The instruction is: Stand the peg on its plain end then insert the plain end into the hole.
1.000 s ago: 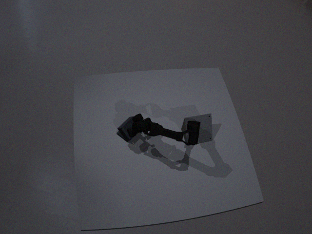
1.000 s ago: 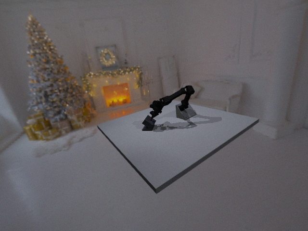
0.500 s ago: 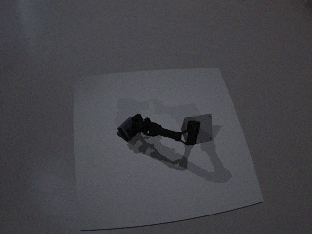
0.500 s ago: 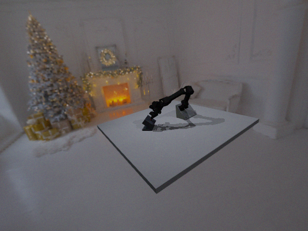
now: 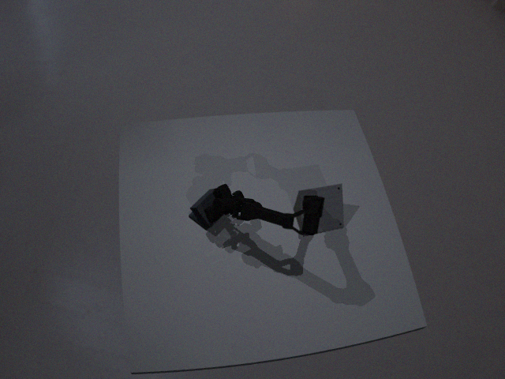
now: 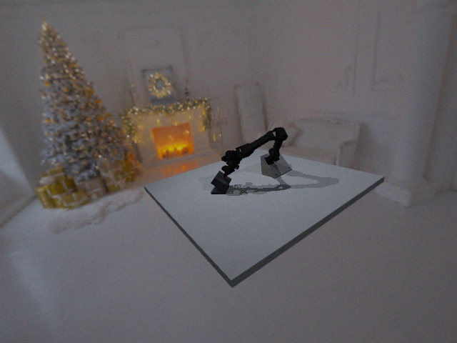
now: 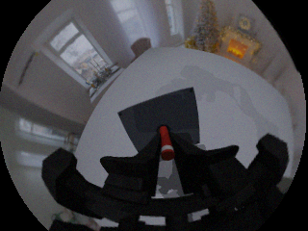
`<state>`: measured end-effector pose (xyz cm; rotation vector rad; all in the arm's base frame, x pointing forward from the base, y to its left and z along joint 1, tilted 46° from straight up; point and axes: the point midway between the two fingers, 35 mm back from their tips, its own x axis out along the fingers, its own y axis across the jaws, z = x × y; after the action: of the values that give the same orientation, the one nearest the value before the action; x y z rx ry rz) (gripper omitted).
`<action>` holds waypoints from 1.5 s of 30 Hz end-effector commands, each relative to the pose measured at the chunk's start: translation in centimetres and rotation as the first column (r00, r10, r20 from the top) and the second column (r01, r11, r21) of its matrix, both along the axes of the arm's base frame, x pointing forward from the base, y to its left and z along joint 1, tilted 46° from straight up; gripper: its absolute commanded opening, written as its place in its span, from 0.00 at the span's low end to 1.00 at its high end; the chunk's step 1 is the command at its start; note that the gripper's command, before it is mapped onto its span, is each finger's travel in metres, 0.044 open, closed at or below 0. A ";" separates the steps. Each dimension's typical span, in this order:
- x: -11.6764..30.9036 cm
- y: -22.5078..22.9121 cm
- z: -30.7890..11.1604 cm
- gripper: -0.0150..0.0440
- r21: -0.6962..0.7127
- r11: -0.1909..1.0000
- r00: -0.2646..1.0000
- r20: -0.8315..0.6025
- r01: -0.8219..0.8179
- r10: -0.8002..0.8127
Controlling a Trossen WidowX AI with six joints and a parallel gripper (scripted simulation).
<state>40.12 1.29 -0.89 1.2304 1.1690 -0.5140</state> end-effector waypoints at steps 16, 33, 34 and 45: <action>-0.2 -0.3 0.8 1.00 -0.001 1.000 1.000 0.000 0.001 -0.001; -1.1 -1.1 3.4 1.00 -0.004 1.000 1.000 -0.001 0.005 -0.005; -1.2 -1.2 3.6 1.00 -0.005 1.000 1.000 -0.001 0.005 -0.005; -1.8 -1.7 5.4 1.00 -0.007 1.000 1.000 -0.001 0.007 -0.007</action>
<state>38.46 -0.34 3.93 1.2289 1.1626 -0.5297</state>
